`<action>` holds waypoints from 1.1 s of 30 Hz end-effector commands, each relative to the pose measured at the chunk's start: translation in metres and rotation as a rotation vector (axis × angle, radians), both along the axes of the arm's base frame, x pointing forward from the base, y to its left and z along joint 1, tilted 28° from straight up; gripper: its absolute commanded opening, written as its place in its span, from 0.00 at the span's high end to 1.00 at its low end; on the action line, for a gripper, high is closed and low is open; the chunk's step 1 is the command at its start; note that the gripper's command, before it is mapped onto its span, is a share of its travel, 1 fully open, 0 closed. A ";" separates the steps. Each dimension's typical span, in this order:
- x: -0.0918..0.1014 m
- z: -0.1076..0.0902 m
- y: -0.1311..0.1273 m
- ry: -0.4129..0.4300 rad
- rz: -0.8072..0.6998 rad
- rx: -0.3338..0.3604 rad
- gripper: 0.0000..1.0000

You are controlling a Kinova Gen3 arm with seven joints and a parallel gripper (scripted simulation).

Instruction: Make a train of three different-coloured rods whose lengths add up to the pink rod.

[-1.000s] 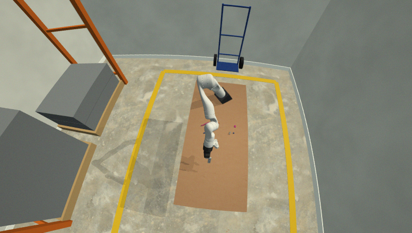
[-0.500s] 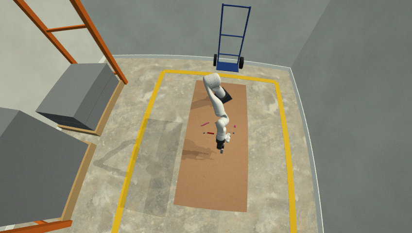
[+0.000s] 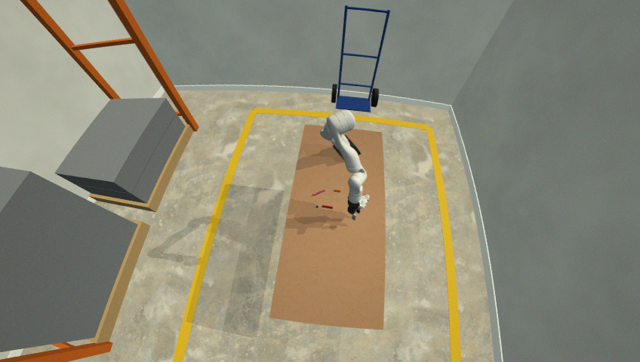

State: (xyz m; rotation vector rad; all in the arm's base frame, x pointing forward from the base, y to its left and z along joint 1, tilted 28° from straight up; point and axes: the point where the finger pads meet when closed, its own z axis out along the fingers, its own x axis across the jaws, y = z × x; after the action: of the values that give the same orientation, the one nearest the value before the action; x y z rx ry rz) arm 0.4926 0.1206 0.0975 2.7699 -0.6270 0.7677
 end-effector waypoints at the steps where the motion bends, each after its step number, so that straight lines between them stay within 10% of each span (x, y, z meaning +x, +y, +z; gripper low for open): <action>1: -0.027 -0.016 0.010 0.025 -0.017 0.000 0.00; 18: -0.109 -0.055 0.000 0.045 -0.278 0.053 0.00; 33: -0.128 -0.061 -0.005 0.043 -0.342 0.058 0.00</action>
State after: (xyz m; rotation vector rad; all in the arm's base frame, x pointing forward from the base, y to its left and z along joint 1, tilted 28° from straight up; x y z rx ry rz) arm 0.3654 0.1143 0.0367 2.6138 -1.0953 0.6206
